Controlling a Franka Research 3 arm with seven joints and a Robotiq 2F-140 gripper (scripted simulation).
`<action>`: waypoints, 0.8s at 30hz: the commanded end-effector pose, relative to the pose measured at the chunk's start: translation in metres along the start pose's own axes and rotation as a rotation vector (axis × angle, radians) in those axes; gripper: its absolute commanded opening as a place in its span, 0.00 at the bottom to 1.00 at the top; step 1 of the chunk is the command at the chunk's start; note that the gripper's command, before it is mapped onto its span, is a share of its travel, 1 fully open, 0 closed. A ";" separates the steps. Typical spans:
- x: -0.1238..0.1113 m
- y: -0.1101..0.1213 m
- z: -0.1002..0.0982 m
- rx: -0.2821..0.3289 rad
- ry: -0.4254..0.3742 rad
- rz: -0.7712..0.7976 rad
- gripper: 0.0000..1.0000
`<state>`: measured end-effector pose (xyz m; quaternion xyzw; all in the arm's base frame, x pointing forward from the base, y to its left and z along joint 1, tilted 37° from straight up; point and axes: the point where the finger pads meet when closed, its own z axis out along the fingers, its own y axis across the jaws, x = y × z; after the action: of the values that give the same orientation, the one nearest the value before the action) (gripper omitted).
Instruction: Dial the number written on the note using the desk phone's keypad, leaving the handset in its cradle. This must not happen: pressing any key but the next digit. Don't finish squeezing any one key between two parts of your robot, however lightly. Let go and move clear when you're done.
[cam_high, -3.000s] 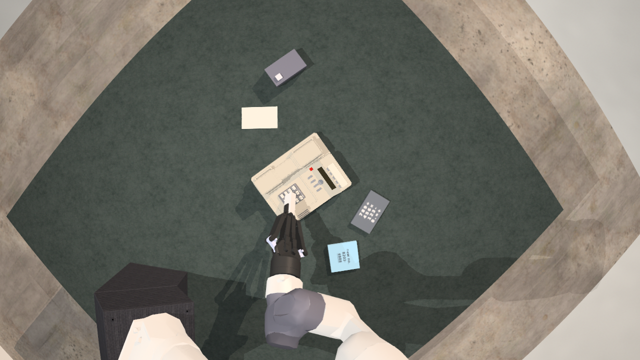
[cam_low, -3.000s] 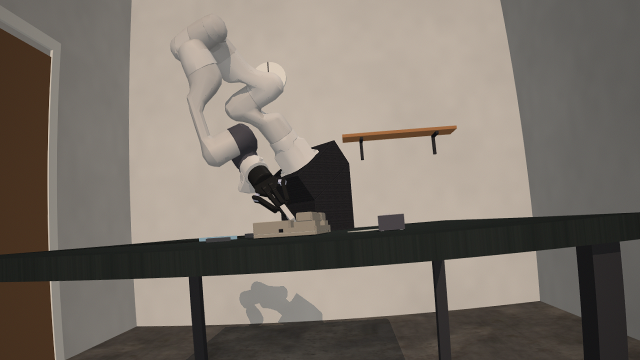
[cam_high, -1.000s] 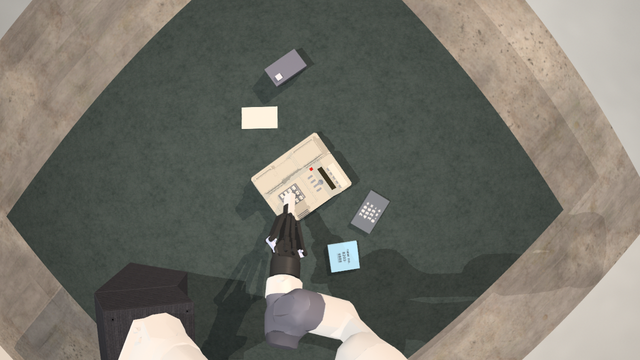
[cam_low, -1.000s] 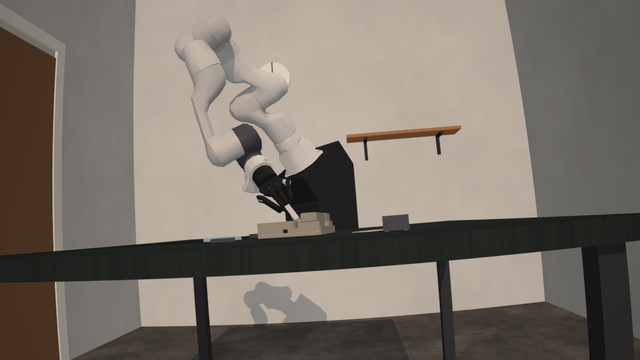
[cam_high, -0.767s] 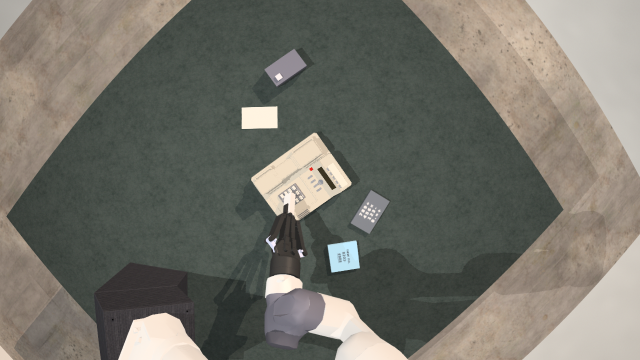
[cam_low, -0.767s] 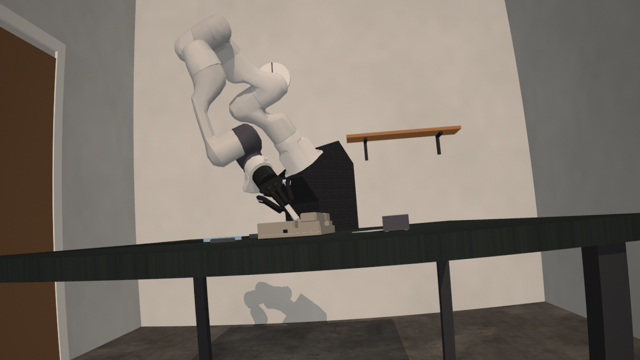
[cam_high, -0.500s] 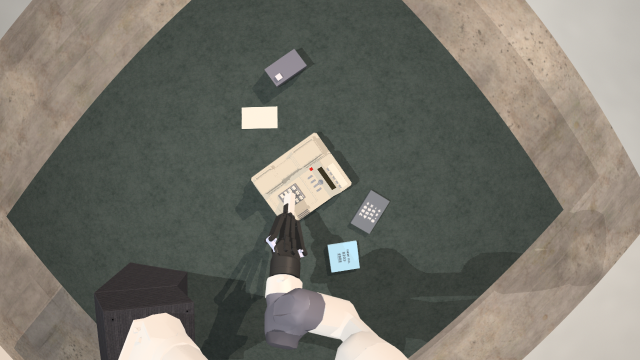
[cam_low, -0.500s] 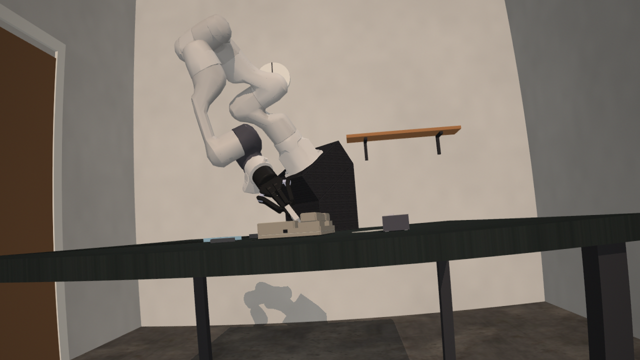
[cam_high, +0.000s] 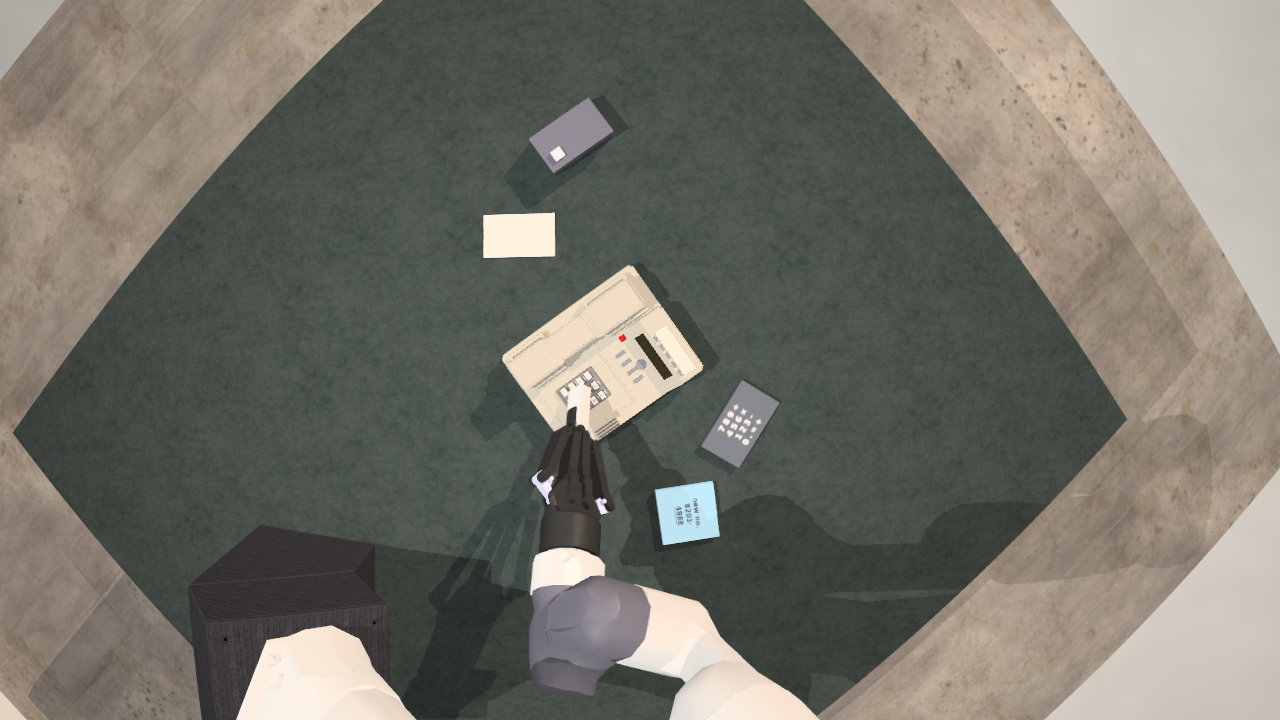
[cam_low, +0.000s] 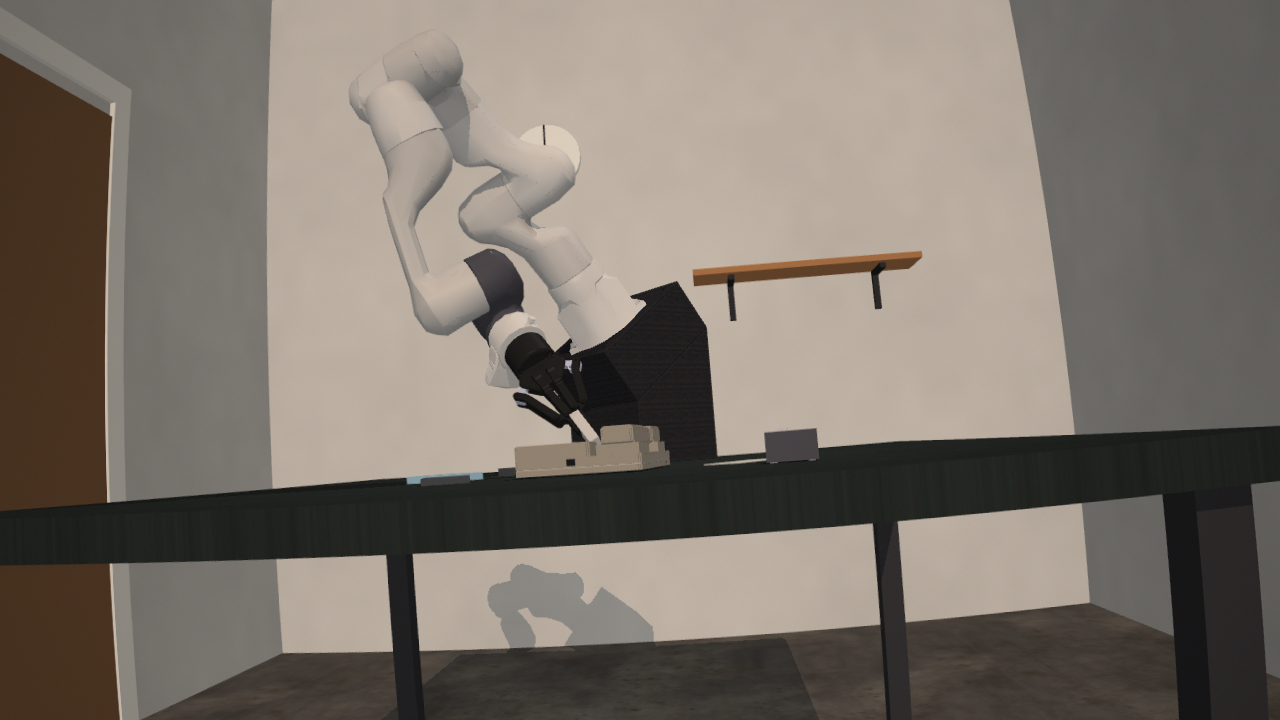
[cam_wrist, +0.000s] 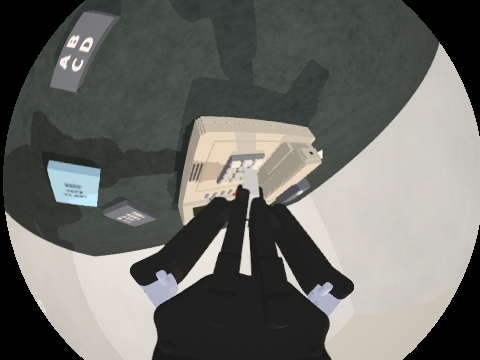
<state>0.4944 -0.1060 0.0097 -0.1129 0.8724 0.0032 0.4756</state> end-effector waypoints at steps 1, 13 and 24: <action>0.000 -0.002 0.001 0.002 -0.003 -0.002 0.00; -0.004 0.000 -0.003 0.002 -0.003 -0.002 0.00; -0.007 0.003 -0.007 0.002 -0.003 -0.002 0.00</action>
<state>0.4932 -0.1042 0.0205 -0.1128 0.8704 0.0014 0.4792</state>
